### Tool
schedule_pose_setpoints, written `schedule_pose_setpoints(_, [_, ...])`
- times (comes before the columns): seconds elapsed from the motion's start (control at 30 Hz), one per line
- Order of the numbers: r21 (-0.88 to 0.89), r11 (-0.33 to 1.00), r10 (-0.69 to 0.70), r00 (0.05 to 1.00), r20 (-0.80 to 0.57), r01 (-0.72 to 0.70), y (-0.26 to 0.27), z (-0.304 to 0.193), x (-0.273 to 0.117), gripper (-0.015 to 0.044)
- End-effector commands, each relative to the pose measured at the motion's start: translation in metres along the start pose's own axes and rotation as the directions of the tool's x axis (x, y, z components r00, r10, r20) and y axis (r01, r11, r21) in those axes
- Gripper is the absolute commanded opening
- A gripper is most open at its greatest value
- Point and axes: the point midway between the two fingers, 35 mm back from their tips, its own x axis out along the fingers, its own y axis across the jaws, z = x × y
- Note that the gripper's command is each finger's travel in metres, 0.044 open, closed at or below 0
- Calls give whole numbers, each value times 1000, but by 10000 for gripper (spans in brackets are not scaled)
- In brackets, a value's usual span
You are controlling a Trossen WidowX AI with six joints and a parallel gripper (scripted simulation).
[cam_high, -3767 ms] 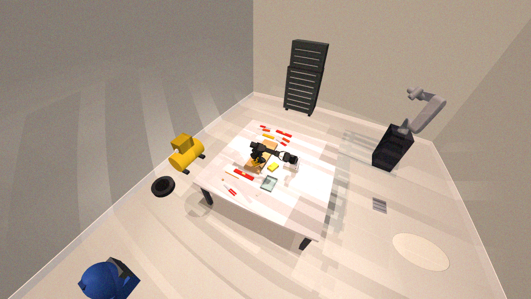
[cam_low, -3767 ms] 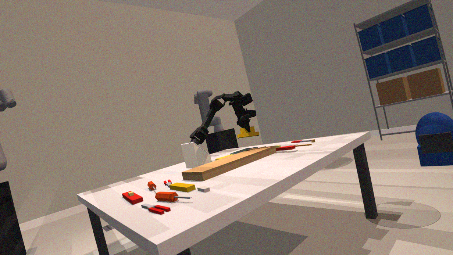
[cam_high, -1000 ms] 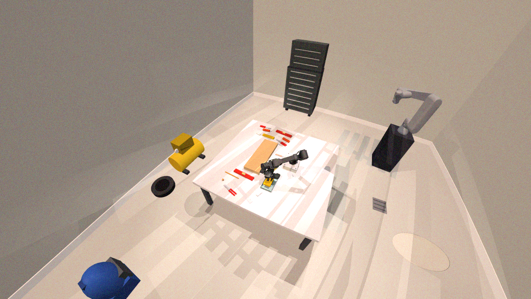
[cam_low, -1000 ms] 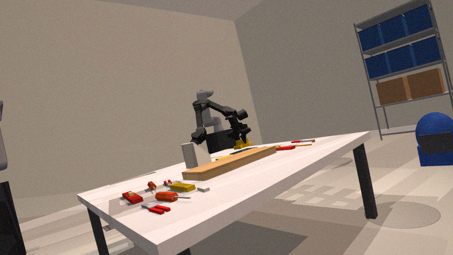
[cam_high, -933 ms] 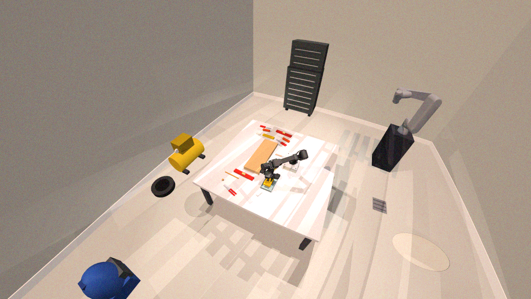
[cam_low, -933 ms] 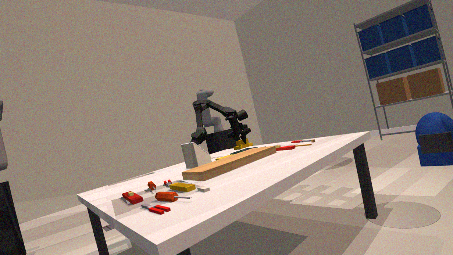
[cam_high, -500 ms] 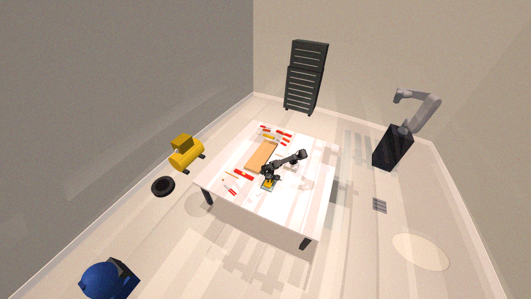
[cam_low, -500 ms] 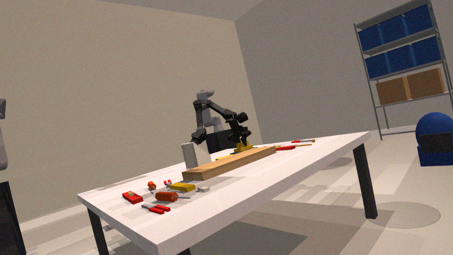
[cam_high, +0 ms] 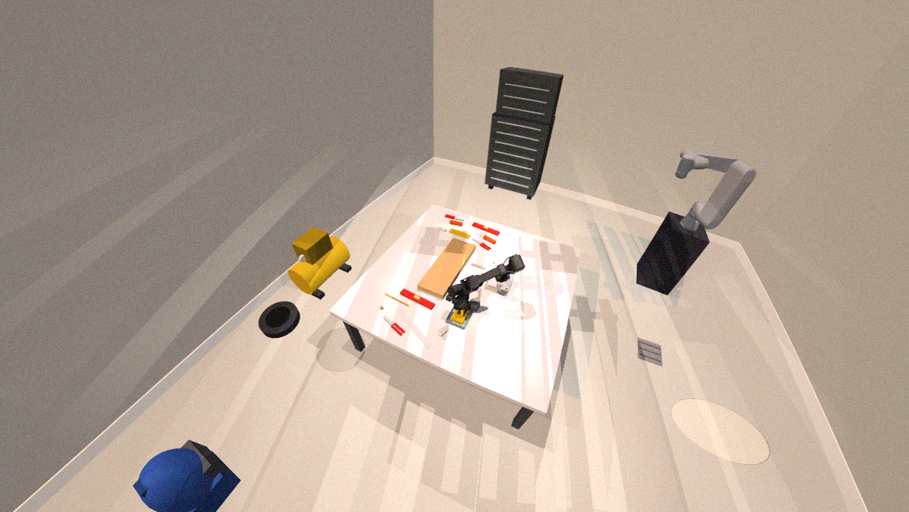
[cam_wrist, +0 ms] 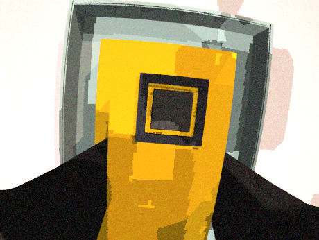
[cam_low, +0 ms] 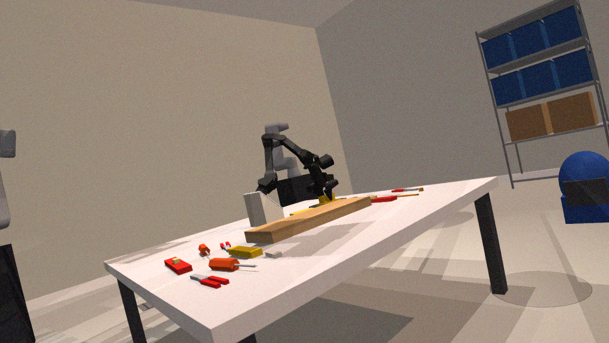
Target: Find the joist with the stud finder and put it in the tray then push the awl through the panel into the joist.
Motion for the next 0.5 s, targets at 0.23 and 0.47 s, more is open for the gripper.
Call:
schedule_pose_setpoints(0.23, [0, 1000, 0, 1000, 0, 0, 0, 0, 0, 184])
schedule_pose_setpoints(0.47, [-2, 1000, 0, 1000, -5, 0, -2, 1, -6, 368])
